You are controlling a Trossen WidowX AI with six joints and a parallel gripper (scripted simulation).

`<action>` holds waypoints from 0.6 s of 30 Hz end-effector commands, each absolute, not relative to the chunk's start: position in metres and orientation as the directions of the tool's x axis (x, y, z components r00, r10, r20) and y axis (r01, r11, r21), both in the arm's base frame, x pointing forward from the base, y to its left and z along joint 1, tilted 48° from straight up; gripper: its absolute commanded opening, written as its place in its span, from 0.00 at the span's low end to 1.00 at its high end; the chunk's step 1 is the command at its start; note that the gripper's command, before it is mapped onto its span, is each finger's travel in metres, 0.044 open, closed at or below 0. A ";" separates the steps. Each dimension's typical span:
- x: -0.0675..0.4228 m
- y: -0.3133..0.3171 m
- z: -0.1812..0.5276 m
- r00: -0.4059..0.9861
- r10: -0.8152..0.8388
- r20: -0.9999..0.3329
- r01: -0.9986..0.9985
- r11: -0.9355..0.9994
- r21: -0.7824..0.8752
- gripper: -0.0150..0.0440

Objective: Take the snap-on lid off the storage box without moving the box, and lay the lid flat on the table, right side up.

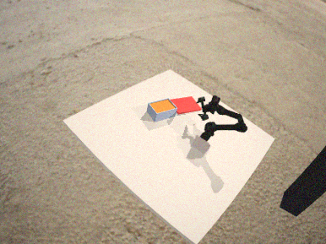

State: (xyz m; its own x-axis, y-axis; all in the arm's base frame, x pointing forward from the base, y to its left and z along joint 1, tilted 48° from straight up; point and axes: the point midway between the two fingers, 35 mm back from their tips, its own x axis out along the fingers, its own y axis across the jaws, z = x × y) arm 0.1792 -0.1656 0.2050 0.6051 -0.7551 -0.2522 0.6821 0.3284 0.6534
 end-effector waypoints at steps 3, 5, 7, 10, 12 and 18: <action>0.176 -0.155 0.214 0.606 -0.758 -0.242 0.674 0.328 0.662 1.00; 0.175 -0.152 0.216 0.606 -0.758 -0.242 0.674 0.328 0.662 1.00; 0.174 -0.149 0.218 0.606 -0.758 -0.242 0.674 0.327 0.662 1.00; 0.173 -0.144 0.222 0.606 -0.757 -0.243 0.674 0.327 0.662 1.00; 0.172 -0.141 0.224 0.606 -0.757 -0.243 0.674 0.327 0.662 1.00; 0.170 -0.131 0.230 0.606 -0.757 -0.244 0.675 0.327 0.662 1.00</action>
State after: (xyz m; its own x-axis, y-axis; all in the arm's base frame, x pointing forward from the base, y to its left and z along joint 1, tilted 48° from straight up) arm 0.1728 -0.1358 0.2239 0.6042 -0.7551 -0.2544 0.6843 0.3281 0.6513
